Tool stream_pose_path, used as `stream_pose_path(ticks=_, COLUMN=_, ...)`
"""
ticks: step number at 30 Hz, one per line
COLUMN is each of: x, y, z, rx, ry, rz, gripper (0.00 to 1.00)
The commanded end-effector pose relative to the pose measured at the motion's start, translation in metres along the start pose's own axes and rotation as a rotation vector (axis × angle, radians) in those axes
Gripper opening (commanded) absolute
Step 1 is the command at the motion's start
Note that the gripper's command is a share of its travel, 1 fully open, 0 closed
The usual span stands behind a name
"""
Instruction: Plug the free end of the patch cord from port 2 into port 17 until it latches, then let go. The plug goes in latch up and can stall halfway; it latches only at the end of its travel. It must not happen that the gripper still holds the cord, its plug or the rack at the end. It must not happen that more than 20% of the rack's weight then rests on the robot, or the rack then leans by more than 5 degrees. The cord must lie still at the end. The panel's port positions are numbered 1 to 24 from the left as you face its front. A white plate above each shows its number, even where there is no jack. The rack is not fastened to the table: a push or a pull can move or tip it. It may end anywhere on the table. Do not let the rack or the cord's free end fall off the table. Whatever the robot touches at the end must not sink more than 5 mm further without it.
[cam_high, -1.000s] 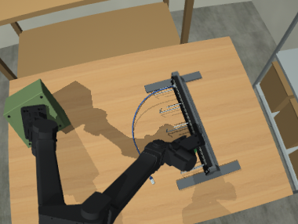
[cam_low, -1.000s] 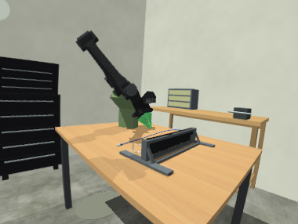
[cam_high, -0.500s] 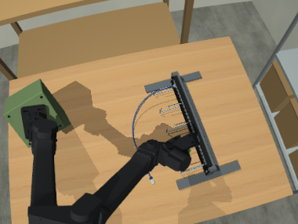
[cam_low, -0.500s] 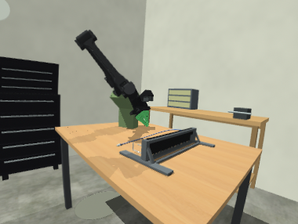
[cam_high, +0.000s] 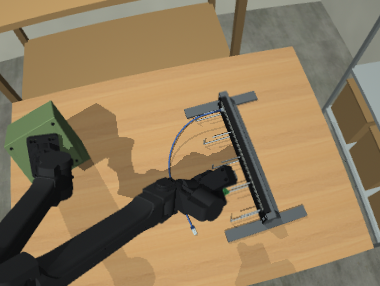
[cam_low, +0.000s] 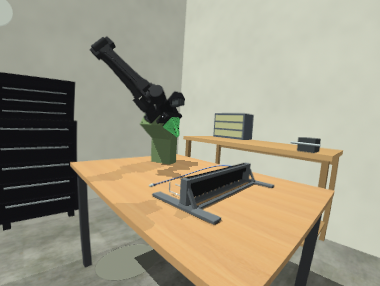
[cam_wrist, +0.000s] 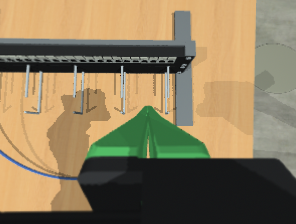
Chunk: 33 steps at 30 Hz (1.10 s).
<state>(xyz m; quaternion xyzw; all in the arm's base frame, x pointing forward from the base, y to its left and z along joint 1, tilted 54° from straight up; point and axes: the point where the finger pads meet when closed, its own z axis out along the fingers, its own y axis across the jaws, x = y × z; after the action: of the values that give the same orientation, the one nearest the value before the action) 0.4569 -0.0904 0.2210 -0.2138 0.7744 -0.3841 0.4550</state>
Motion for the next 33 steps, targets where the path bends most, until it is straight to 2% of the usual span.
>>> stream_pose_path(ticks=1, x=-0.005, y=0.003, z=-0.013, rx=-0.01, ry=-0.012, rz=0.017, gripper=0.0)
stream_pose_path(ticks=5, x=-0.004, y=0.002, z=-0.016, rx=-0.008, ry=-0.009, rz=0.019, gripper=0.0)
stream_pose_path(ticks=13, x=0.005, y=-0.002, z=-0.007, rx=-0.003, ry=0.024, rz=0.054, gripper=0.0)
stream_pose_path(ticks=20, x=0.029, y=-0.01, z=0.009, rx=0.018, ry=0.131, rz=0.271, gripper=0.0)
stream_pose_path(ticks=22, x=0.029, y=-0.01, z=0.009, rx=0.018, ry=0.131, rz=0.271, gripper=0.0)
stream_pose_path(ticks=24, x=0.04, y=-0.011, z=0.015, rx=0.032, ry=0.175, rz=0.361, gripper=0.0)
stream_pose_path(ticks=33, x=0.07, y=-0.015, z=0.027, rx=0.087, ry=0.287, rz=0.595, gripper=0.0)
